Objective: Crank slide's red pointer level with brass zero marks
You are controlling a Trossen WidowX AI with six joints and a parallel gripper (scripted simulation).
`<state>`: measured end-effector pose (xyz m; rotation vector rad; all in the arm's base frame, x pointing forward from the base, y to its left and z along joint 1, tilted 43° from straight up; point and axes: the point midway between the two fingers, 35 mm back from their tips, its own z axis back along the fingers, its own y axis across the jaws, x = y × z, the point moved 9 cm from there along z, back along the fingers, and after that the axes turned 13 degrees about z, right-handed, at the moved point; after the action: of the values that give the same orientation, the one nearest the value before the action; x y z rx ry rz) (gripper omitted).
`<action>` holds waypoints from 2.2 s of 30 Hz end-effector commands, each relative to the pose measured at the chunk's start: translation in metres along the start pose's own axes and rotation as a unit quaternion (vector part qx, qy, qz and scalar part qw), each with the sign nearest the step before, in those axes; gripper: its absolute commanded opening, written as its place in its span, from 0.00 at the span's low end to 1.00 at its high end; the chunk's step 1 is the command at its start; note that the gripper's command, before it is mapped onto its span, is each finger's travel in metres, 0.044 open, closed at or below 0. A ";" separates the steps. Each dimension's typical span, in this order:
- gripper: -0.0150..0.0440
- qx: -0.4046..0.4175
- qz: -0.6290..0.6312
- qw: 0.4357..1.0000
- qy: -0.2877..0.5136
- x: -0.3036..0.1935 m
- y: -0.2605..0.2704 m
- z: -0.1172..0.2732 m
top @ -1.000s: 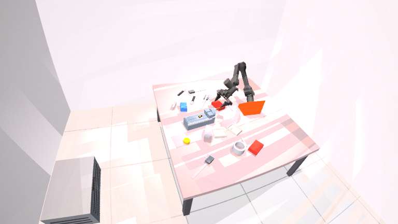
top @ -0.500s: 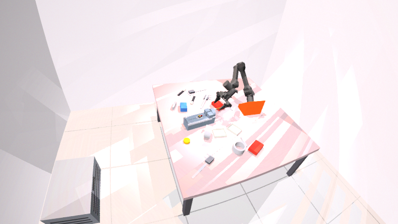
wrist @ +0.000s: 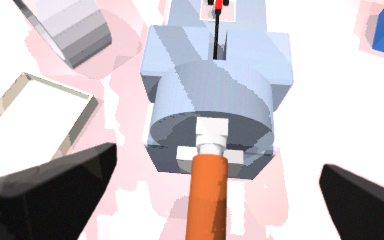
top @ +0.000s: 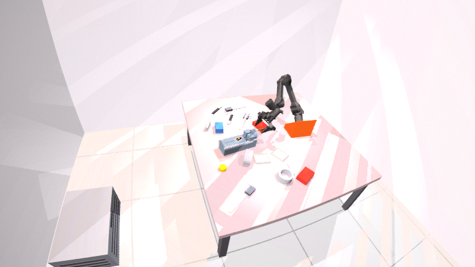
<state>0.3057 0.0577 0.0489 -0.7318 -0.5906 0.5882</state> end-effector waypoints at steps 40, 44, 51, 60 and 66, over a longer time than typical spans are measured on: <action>0.25 0.004 0.007 1.000 0.006 -0.019 0.008 -0.014; 0.25 0.004 0.007 1.000 0.006 -0.018 0.013 -0.015; 0.25 0.004 0.007 1.000 0.006 -0.018 0.017 -0.015; 0.25 0.004 0.007 1.000 0.005 -0.018 0.019 -0.016; 0.25 0.004 0.007 1.000 0.005 -0.018 0.021 -0.016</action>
<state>0.2996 0.0478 0.0238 -0.7509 -0.5781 0.5796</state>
